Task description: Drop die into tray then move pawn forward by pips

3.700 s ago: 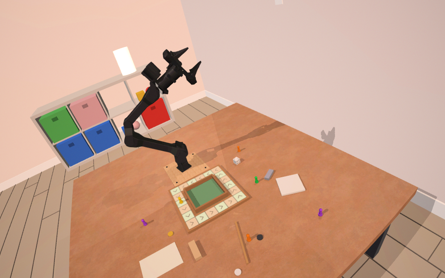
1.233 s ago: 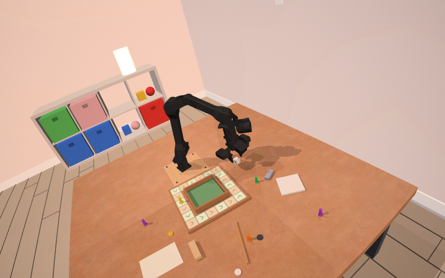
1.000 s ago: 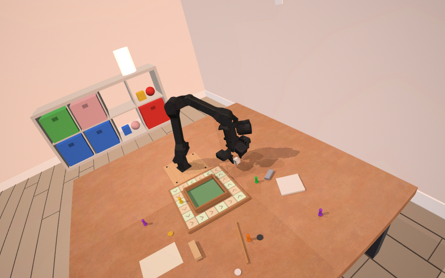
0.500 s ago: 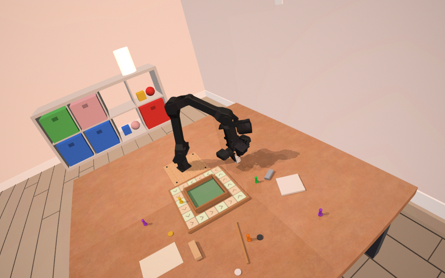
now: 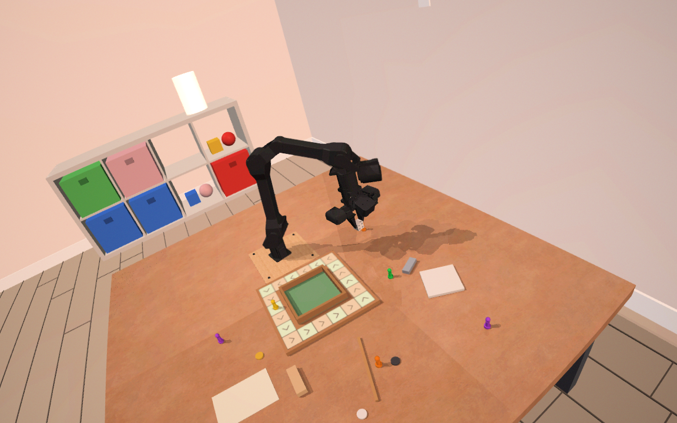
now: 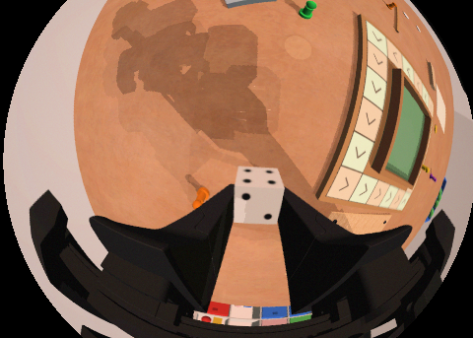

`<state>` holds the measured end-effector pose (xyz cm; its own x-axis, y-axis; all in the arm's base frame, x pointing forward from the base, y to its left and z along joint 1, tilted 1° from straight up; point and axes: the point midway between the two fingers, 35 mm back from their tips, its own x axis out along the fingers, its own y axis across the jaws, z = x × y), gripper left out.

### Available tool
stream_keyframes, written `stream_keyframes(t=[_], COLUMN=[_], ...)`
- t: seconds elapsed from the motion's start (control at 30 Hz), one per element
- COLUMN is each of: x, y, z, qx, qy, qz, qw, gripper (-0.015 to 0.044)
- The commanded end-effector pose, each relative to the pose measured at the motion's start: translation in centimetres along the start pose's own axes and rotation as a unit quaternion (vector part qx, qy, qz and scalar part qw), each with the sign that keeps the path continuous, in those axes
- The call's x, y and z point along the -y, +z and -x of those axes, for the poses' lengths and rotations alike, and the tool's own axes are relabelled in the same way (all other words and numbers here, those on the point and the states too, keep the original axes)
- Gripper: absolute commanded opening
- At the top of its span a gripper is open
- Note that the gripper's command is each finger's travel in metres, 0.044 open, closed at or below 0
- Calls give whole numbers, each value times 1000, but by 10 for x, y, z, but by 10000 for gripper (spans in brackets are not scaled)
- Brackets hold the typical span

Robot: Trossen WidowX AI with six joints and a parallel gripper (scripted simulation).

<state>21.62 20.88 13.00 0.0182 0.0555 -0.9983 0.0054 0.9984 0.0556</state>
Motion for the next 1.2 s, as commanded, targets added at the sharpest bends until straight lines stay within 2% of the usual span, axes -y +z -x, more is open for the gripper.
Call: stream_keyframes(t=[0.0, 0.2, 1.17], x=[3, 7, 124], y=[-1, -4, 52], z=[22, 45, 29], qx=[4, 2, 14], qy=[-2, -7, -8], qz=[-2, -4, -64], qw=[1000, 1000, 998], gripper=[0, 0, 0])
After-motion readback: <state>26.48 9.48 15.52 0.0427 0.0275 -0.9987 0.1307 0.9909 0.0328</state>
